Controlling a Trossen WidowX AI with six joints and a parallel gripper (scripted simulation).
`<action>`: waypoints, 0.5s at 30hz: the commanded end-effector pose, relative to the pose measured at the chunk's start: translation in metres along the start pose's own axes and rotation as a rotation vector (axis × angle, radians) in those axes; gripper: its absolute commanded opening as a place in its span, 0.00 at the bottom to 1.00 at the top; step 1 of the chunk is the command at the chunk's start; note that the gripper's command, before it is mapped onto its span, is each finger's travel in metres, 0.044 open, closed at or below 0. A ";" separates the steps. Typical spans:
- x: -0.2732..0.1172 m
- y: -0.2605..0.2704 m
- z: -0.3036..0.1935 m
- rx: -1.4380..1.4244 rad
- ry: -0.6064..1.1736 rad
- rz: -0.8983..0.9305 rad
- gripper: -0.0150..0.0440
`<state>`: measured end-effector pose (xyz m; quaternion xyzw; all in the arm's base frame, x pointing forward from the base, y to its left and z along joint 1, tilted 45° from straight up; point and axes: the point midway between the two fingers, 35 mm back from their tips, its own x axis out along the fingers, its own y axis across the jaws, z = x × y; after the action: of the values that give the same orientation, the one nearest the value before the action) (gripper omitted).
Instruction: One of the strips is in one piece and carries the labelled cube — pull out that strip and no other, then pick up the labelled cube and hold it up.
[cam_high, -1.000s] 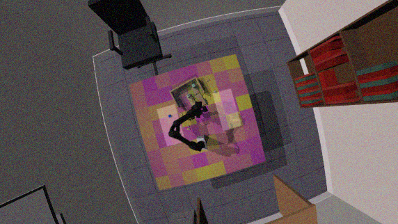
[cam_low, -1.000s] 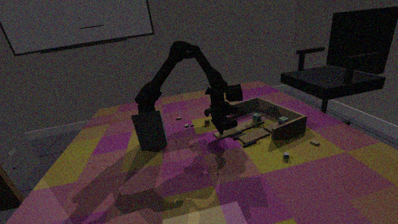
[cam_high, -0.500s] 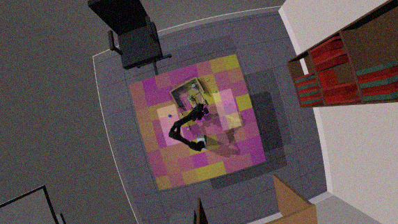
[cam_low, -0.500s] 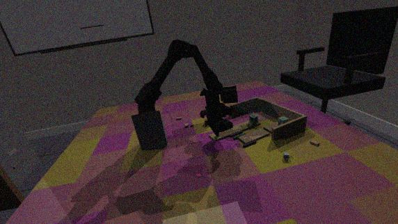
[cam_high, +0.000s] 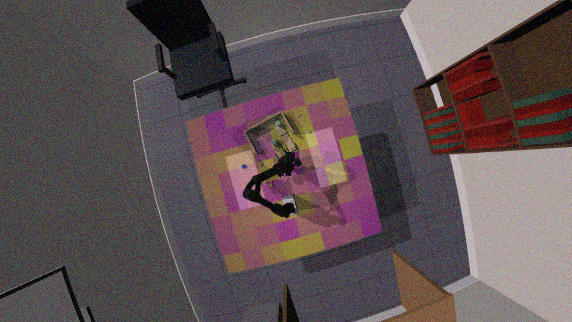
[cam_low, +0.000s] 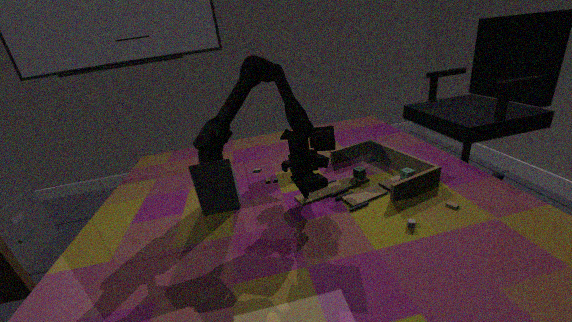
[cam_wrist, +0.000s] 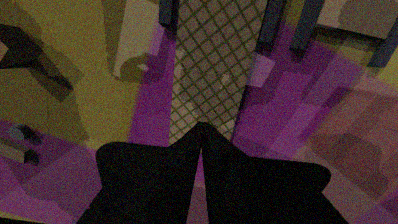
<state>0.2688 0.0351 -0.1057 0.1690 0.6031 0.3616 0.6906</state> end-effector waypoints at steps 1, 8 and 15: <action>0.004 0.003 -0.016 0.012 0.027 0.006 0.25; 0.004 0.003 -0.026 0.012 0.028 0.005 0.25; 0.003 0.003 -0.036 0.013 0.028 0.005 0.25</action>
<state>0.2485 0.0300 -0.1104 0.1688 0.6031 0.3609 0.6910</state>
